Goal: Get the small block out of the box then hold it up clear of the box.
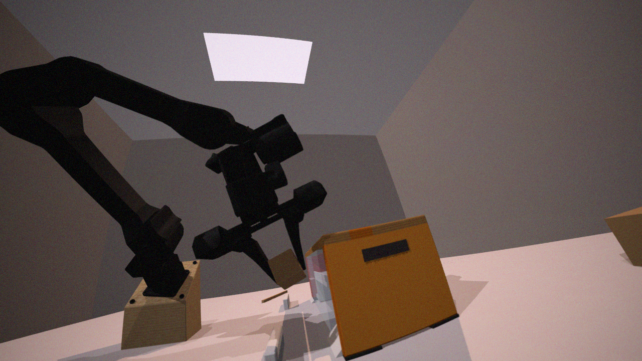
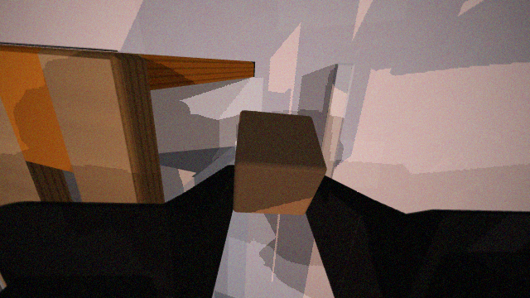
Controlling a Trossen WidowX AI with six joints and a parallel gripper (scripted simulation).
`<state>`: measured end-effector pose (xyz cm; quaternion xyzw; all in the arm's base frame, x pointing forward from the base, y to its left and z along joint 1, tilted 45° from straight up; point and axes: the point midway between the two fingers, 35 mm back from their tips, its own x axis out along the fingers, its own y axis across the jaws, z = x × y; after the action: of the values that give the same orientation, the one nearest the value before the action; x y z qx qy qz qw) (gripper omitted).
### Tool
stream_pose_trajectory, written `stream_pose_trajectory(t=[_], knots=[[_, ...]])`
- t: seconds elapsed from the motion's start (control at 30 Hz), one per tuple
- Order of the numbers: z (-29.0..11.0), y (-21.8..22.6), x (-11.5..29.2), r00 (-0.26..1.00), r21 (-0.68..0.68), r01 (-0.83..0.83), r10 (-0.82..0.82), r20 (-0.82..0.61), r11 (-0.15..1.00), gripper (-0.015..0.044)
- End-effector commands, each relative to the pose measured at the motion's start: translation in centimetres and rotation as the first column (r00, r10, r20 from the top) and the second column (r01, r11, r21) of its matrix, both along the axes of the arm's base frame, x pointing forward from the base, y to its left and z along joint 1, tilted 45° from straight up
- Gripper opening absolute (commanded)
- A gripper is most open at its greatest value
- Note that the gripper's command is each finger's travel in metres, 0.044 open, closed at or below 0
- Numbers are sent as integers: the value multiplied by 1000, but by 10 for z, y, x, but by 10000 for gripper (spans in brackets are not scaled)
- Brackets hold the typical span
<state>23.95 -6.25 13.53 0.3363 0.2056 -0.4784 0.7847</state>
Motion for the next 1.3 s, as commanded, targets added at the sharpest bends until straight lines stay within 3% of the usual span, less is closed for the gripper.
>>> stream_pose_trajectory(t=[0.0, 0.3, 0.63, 0.97, 1.27], knots=[[2, 4, 0, 985, -87, -125, 114, -126, 988, 0], [2, 12, -2, 872, -197, -388, 289, -394, 901, 0], [3, 20, -4, 634, -217, -662, 381, -673, 717, 0], [4, 27, -7, 319, -127, -870, 347, -882, 477, 0], [6, 34, -9, 18, 36, -967, 210, -978, 250, 0]])
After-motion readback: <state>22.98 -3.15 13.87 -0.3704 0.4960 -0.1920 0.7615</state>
